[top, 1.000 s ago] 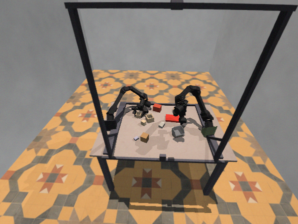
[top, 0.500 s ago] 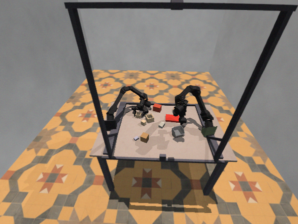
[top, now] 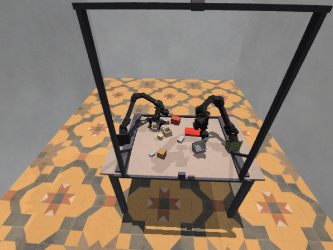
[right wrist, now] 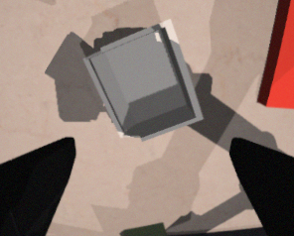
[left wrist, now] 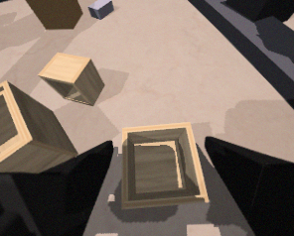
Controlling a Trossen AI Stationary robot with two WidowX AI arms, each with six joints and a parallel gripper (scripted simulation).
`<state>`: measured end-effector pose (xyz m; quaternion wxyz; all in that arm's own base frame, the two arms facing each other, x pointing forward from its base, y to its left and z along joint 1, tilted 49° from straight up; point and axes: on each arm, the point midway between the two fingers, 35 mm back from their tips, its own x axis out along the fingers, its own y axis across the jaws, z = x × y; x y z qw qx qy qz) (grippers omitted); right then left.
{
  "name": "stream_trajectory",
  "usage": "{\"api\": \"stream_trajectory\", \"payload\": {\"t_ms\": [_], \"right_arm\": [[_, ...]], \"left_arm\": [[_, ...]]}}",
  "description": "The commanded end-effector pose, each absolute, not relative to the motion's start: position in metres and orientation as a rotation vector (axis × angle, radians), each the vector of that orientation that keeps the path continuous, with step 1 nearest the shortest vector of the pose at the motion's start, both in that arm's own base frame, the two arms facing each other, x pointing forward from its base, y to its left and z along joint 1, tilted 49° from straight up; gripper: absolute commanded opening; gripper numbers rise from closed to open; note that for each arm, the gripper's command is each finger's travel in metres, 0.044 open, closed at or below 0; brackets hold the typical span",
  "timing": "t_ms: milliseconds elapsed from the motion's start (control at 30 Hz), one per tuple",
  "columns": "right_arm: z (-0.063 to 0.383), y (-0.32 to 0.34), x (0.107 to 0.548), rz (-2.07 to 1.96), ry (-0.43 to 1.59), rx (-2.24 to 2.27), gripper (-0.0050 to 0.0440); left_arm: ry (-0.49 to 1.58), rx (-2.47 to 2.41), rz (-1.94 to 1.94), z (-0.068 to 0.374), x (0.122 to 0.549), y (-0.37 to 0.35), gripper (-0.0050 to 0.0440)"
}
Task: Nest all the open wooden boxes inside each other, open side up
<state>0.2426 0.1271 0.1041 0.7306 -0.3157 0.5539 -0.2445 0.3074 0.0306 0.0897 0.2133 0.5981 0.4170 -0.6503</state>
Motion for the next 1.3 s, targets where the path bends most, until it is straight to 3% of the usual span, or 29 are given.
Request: {"api": "stream_trajectory", "payload": {"t_ms": [0,767,1267], "right_arm": [[0.106,0.13,0.244,-0.536,1.209,-0.685,0.04],[0.106,0.13,0.244,-0.536,1.209,-0.685,0.04],[0.106,0.13,0.244,-0.536,1.209,-0.685,0.04]], "left_arm": [[1.199,1.813,-1.695,0.101,0.305,0.022,0.04],[1.406,2.422,-1.153,0.126,0.288,-0.014,0.04],[1.408,2.424,-1.155,0.126,0.289,-0.014,0.04]]}}
